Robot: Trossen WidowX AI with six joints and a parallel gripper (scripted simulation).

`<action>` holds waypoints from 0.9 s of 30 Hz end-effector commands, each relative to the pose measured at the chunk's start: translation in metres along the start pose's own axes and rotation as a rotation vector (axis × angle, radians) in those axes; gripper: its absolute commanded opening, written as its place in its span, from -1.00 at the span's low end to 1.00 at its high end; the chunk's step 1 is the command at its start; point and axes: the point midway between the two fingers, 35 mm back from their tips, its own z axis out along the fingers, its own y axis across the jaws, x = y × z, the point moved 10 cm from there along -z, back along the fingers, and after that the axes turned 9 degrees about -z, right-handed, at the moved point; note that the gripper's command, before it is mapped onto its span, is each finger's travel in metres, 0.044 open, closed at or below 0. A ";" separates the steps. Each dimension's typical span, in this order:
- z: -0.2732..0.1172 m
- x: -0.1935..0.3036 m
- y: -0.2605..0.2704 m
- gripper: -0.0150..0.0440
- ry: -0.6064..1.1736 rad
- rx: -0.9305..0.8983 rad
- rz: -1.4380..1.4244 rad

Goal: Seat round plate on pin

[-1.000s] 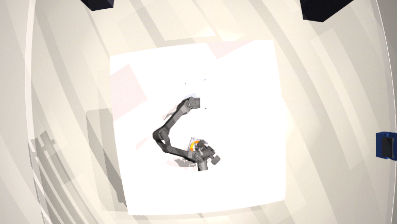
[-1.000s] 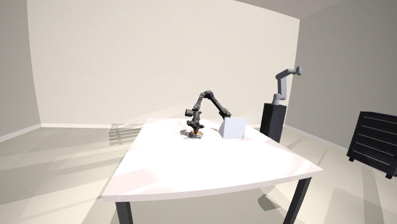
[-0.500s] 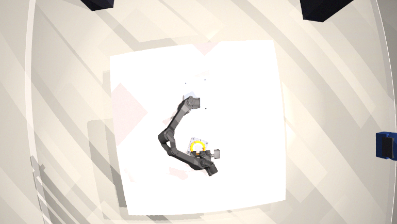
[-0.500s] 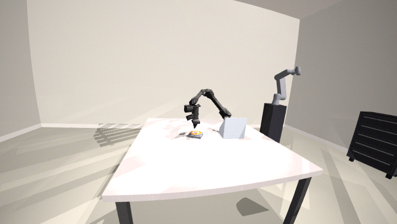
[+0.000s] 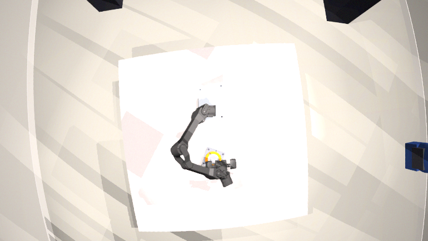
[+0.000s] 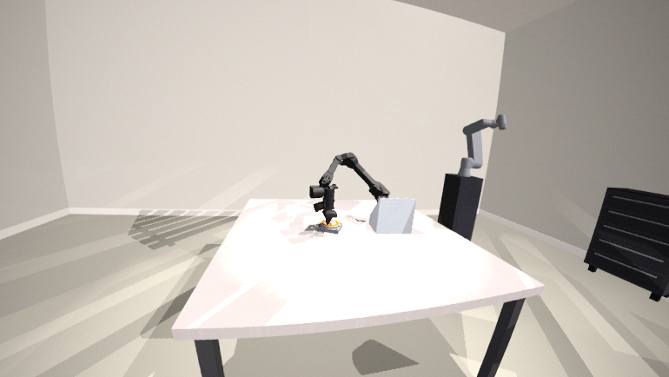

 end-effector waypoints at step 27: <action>0.001 0.032 0.012 -0.49 -0.006 0.006 -0.006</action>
